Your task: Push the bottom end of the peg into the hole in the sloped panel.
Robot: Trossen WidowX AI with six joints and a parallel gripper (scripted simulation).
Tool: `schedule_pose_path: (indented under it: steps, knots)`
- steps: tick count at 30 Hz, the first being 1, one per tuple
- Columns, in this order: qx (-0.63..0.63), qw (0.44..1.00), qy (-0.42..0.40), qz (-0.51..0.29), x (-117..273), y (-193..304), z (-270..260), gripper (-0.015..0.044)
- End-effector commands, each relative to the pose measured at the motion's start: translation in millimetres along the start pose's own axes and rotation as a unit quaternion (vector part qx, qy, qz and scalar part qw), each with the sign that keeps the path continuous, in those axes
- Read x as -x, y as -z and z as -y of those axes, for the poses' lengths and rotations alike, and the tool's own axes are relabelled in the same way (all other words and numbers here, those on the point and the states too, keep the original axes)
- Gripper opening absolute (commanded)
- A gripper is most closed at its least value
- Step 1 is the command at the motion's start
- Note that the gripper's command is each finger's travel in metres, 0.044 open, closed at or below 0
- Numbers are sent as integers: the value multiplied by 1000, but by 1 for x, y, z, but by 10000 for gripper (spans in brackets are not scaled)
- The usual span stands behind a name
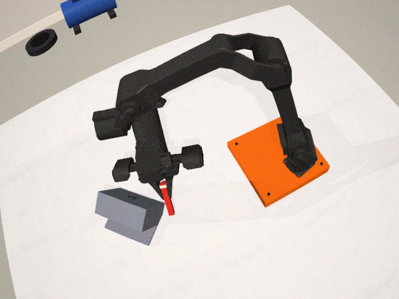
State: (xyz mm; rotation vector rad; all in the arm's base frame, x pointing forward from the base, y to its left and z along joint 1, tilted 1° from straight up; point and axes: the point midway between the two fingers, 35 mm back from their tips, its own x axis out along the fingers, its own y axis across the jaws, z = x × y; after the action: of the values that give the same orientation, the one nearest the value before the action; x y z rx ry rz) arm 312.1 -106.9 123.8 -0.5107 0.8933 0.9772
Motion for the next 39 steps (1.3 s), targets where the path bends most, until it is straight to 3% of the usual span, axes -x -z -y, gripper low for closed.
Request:
schedule_pose_path:
  steps: [1,39]
  knots:
    - [-2,1000,8,10,3,2,3,0]
    - [-64,992,67,86,33,39,19,0]
